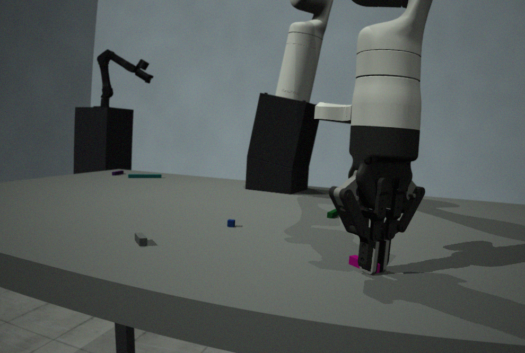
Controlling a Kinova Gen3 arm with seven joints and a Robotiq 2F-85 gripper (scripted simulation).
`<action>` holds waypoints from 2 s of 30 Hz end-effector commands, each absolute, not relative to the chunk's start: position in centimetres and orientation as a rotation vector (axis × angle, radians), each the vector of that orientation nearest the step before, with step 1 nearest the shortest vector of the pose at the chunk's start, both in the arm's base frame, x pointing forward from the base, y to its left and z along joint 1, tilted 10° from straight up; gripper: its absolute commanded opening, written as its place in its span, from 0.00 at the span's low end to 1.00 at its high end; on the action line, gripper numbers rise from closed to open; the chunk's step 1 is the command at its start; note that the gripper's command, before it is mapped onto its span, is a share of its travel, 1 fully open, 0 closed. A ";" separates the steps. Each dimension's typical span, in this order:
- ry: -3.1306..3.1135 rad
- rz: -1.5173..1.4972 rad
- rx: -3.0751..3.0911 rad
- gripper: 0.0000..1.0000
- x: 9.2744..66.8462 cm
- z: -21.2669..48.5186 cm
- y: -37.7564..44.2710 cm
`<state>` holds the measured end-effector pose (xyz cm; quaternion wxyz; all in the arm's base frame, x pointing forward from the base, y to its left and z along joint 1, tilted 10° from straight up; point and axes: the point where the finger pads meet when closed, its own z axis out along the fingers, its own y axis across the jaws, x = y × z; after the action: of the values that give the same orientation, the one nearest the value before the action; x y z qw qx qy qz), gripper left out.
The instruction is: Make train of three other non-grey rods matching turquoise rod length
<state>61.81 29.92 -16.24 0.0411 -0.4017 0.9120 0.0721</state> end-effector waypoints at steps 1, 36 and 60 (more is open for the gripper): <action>2.791 0.220 -1.229 0.05 61.9 -16.1 29.9; 2.791 0.220 -1.229 0.12 61.9 -16.1 29.9; 2.791 0.220 -1.229 0.24 61.9 -16.1 29.9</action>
<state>61.79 29.89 -16.27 0.0407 -0.4017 0.9120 0.0720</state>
